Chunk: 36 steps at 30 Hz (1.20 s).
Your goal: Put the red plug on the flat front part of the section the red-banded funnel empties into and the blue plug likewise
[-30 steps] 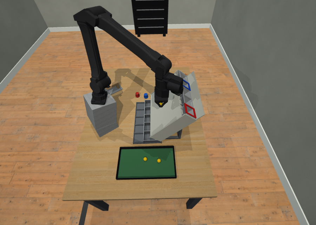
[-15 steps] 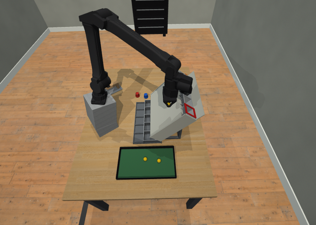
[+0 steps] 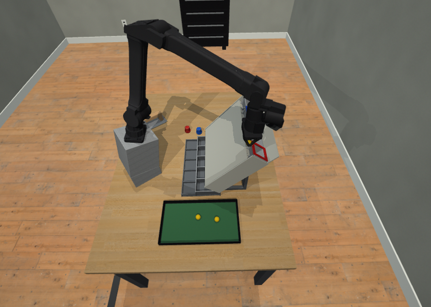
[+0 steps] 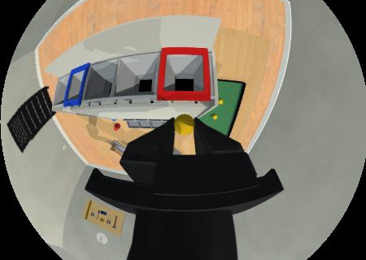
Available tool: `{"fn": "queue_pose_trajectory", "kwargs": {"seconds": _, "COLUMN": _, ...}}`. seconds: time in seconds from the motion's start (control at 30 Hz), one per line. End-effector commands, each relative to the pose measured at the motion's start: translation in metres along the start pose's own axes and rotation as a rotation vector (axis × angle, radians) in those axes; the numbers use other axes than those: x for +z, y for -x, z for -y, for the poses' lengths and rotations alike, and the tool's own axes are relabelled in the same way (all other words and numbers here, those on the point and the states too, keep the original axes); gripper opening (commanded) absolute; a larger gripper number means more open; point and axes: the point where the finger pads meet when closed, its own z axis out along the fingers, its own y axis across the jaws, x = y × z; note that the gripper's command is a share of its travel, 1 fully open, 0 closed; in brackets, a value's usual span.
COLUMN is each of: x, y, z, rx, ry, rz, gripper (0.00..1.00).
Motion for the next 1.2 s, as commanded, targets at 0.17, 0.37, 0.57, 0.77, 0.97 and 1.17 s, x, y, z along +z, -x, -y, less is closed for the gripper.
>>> {"fn": "queue_pose_trajectory", "kwargs": {"seconds": 0.17, "x": -0.017, "y": 0.05, "z": 0.001, "rx": 0.008, "ry": -0.014, "rz": 0.03, "gripper": 0.0}}
{"fn": "queue_pose_trajectory", "kwargs": {"seconds": 0.37, "x": -0.017, "y": 0.063, "z": -0.001, "rx": 0.005, "ry": -0.012, "rz": 0.03, "gripper": 0.0}}
{"fn": "queue_pose_trajectory", "kwargs": {"seconds": 0.57, "x": -0.028, "y": 0.067, "z": 0.003, "rx": 0.012, "ry": -0.02, "rz": 0.048, "gripper": 0.0}}
{"fn": "queue_pose_trajectory", "kwargs": {"seconds": 0.77, "x": -0.025, "y": 0.067, "z": 0.003, "rx": 0.009, "ry": -0.018, "rz": 0.044, "gripper": 0.0}}
{"fn": "queue_pose_trajectory", "kwargs": {"seconds": 0.97, "x": -0.025, "y": 0.067, "z": 0.003, "rx": 0.009, "ry": -0.019, "rz": 0.045, "gripper": 0.0}}
{"fn": "queue_pose_trajectory", "kwargs": {"seconds": 1.17, "x": -0.025, "y": 0.067, "z": 0.003, "rx": 0.009, "ry": -0.019, "rz": 0.045, "gripper": 0.0}}
